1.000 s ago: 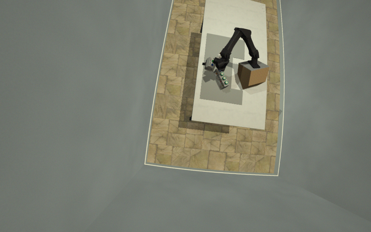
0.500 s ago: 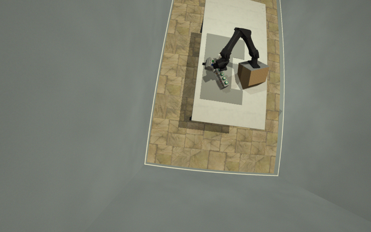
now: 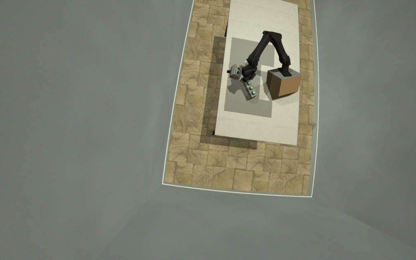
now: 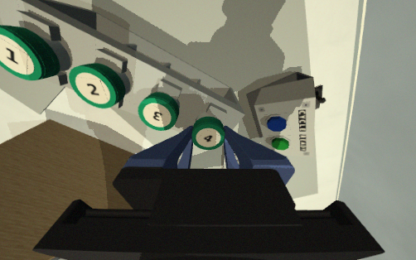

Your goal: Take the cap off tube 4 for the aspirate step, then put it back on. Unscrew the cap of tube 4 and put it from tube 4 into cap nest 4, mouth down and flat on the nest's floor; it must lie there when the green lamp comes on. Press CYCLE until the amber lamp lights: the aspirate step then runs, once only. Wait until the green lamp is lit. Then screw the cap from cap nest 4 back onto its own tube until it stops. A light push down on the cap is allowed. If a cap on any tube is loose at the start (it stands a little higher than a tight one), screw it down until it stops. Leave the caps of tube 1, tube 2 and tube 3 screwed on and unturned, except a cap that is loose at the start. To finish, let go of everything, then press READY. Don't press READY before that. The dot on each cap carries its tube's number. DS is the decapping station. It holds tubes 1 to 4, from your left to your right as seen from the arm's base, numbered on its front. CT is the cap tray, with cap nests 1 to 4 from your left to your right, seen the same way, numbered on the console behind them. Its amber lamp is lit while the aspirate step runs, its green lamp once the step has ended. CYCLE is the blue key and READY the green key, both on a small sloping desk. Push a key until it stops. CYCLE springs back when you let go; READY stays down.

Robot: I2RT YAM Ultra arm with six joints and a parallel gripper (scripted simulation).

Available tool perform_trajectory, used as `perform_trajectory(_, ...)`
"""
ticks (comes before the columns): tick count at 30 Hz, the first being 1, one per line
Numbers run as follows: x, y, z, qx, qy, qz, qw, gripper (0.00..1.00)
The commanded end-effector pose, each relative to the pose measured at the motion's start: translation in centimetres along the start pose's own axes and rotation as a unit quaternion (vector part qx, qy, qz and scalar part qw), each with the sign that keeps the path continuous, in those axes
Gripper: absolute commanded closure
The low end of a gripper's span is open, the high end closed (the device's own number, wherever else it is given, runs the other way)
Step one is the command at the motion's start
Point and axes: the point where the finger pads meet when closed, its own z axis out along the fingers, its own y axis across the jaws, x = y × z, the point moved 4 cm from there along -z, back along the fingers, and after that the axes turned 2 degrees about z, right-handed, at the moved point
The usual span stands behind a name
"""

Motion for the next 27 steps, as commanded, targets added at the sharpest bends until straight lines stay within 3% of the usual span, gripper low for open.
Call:
perform_trajectory(1,-1.03,-0.47,-1.71,0.011,-0.023,-0.130,0.991,1.00)
perform_trajectory(6,-1.22,-0.56,-1.74,0.015,-0.026,-0.200,0.979,1.00)
perform_trajectory(10,-1.20,-0.56,-1.75,0.017,-0.024,-0.297,0.955,1.00)
perform_trajectory(15,-1.16,-0.56,-1.76,0.020,-0.021,-0.414,0.910,1.00)
perform_trajectory(20,-1.13,-0.55,-1.78,0.022,-0.018,-0.524,0.851,1.00)
perform_trajectory(27,-1.13,-0.56,-1.78,0.022,-0.018,-0.534,0.845,1.00)
